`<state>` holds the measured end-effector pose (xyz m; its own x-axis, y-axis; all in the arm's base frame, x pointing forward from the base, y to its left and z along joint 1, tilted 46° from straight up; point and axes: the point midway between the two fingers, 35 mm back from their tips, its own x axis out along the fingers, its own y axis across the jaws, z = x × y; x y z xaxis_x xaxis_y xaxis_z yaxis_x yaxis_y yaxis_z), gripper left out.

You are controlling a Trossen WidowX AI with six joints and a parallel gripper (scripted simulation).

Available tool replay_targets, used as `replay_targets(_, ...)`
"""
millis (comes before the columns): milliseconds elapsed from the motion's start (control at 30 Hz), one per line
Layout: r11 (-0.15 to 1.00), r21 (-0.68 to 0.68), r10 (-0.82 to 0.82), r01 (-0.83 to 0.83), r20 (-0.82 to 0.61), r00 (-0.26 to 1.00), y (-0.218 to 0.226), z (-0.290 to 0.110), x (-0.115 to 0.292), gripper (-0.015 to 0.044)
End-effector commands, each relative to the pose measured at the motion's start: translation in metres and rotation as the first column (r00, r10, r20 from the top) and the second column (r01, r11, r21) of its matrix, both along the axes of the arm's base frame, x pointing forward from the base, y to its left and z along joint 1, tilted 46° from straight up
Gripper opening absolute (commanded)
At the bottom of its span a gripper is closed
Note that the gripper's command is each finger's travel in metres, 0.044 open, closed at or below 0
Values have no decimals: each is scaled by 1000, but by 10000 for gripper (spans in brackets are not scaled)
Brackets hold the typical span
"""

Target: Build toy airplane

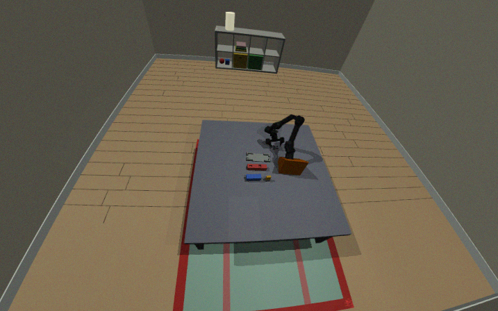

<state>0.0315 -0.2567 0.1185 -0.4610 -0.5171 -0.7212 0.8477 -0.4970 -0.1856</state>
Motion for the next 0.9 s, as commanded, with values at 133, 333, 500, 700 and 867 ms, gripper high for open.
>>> replay_targets(133,882,228,446,-412,-124,886,21,-30,103,440)
replay_targets(333,749,355,640,-560,-167,750,57,-53,154,440)
replay_targets(500,561,484,820,-671,-212,532,101,-75,198,440)
replay_targets(700,304,635,952,-710,-236,197,171,-106,235,440)
replay_targets(867,148,737,963,-660,-260,-74,225,-132,250,440)
